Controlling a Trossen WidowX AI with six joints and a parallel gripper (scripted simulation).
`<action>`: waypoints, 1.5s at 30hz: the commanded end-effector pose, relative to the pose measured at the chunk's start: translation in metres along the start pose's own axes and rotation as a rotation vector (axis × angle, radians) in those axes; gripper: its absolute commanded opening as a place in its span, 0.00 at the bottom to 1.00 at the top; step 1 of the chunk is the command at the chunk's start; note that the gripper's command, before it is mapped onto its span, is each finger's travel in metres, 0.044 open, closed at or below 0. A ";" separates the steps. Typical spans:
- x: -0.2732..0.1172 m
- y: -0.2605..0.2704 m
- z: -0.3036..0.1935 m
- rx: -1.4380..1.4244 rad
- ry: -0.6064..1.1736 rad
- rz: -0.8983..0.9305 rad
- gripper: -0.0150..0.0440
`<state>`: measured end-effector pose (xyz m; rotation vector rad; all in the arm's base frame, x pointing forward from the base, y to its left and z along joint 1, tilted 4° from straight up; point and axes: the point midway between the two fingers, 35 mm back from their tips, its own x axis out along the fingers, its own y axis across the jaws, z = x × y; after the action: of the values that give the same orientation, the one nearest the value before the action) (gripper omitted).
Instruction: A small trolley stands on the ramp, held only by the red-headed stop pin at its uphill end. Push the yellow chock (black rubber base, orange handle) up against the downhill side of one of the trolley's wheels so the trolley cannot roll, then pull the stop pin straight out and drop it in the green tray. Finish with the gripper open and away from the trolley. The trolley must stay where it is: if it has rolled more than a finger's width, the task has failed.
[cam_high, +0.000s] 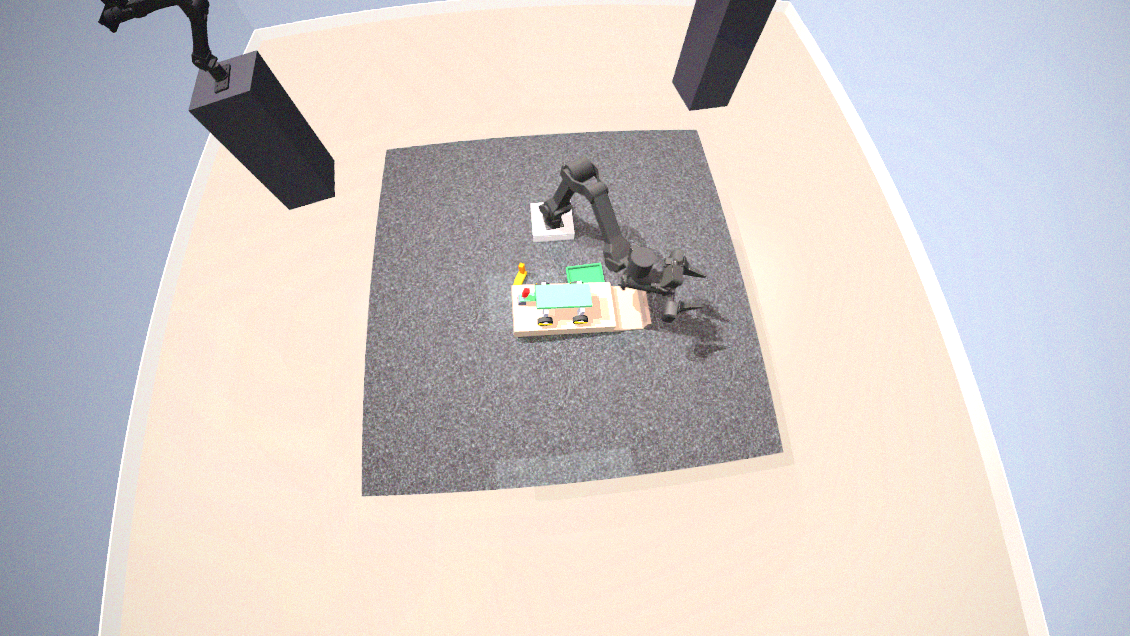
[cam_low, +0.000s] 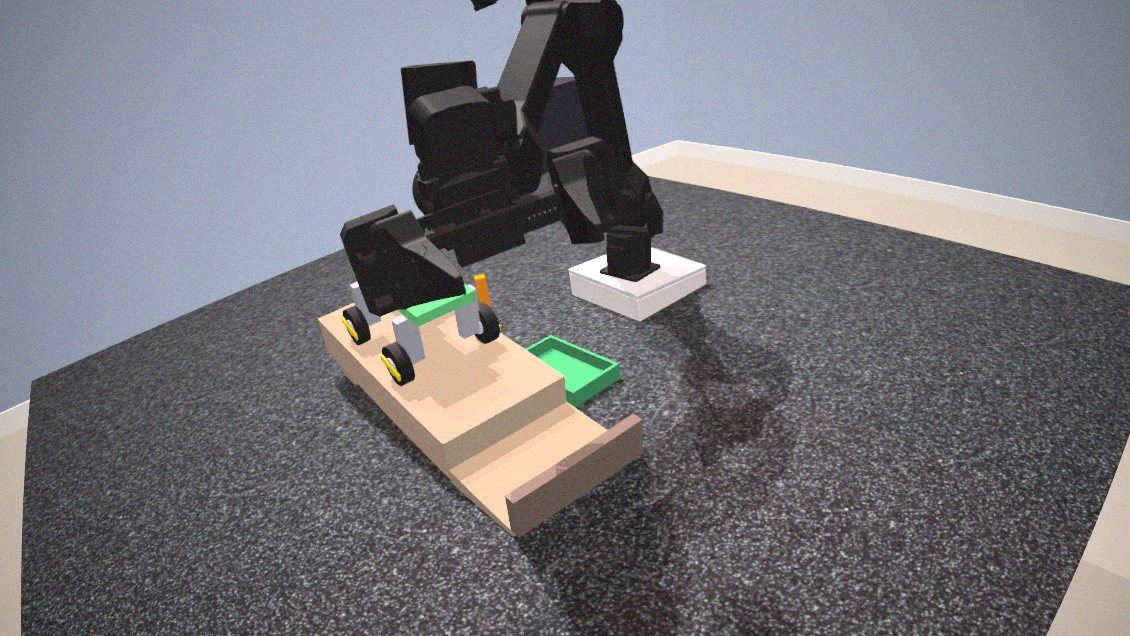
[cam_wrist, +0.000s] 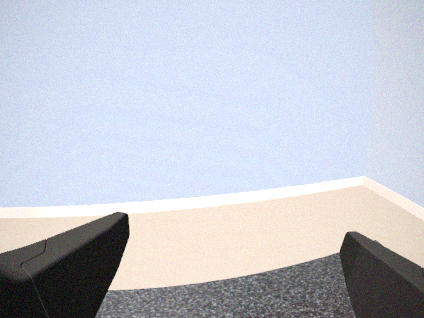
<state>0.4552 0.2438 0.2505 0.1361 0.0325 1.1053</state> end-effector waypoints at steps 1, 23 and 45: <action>0.000 -0.001 0.000 -0.001 0.000 -0.002 0.89; -0.143 -0.119 -0.009 -0.224 0.311 -0.540 0.58; -0.394 -0.114 -0.052 -0.257 1.040 -0.849 0.58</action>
<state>0.3993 -0.1320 0.1711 -0.6025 0.7166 0.2436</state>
